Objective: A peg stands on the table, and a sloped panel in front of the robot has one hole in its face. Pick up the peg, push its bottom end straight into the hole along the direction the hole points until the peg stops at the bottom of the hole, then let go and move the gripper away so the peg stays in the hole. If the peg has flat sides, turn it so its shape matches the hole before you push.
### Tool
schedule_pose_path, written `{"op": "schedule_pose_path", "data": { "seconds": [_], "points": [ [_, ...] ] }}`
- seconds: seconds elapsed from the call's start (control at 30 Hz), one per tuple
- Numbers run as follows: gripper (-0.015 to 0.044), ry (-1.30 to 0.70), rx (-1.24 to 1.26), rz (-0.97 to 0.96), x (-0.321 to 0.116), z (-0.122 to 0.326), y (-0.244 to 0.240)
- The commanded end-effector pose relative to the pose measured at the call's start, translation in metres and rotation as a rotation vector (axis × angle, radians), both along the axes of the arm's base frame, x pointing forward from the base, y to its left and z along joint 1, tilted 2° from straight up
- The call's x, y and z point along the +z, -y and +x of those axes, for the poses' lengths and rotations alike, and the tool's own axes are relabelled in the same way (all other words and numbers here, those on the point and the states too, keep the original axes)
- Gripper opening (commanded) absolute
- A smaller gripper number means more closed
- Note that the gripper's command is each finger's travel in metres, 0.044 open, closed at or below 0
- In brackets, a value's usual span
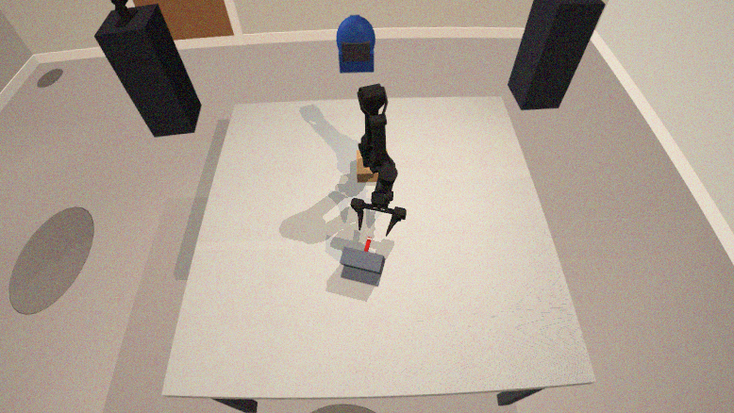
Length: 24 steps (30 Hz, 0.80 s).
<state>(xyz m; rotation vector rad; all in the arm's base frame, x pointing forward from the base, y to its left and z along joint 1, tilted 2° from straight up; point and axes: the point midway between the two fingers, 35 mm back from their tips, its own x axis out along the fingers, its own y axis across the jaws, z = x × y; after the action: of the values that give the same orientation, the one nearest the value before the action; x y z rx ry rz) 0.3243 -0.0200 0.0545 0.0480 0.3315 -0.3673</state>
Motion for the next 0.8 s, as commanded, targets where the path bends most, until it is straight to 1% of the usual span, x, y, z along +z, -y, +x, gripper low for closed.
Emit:
{"op": "schedule_pose_path", "data": {
  "seconds": [0.0,0.77],
  "points": [
    [0.0440,0.009,-0.005,0.004,0.004,-0.004,-0.001],
    [0.0440,0.008,-0.002,0.003,0.010,-0.021,-0.010]
  ]
}}
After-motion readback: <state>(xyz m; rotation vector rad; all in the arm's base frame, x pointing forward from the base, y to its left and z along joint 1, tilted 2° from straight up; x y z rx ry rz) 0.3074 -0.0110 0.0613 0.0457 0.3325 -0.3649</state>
